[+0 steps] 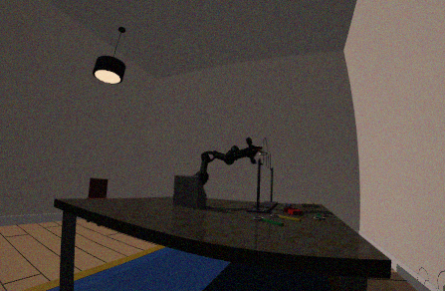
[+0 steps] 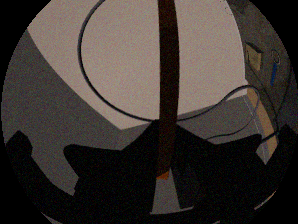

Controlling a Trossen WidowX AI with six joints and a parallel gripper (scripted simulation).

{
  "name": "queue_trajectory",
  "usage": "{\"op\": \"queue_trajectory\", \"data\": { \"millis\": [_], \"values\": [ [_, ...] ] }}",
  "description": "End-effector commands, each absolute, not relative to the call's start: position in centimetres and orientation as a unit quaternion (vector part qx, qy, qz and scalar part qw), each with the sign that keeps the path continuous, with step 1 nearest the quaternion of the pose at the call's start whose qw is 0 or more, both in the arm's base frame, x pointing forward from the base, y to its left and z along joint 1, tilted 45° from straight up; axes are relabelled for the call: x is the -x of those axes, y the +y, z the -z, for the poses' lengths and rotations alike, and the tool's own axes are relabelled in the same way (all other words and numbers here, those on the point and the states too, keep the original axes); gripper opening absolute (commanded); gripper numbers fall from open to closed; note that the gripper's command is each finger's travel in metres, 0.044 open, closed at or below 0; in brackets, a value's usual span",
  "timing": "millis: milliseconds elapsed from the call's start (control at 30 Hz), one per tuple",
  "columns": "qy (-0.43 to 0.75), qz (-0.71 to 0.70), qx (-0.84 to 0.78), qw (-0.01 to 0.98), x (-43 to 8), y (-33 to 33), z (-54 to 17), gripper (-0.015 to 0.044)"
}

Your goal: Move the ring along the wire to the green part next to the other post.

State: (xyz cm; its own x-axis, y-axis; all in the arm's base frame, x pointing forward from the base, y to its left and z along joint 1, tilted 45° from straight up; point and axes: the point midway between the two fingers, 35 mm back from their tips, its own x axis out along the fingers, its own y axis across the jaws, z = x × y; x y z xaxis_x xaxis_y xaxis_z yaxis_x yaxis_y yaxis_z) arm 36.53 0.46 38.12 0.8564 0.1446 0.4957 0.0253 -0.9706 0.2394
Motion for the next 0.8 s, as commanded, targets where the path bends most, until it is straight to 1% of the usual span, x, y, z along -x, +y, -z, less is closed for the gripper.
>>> {"op": "queue_trajectory", "data": {
  "millis": [0, 233, 400, 767],
  "values": [
    [0.039, -0.264, -0.959, 0.099, -36.4, 0.6, -38.2, -0.015],
    [0.039, -0.265, -0.958, 0.098, -36.3, 1.2, -38.1, -0.015],
    [0.043, -0.267, -0.956, 0.115, -36.1, 2.1, -37.9, -0.015],
    [0.062, -0.274, -0.94, 0.191, -35.8, 4.6, -37.0, -0.015]
  ]
}}
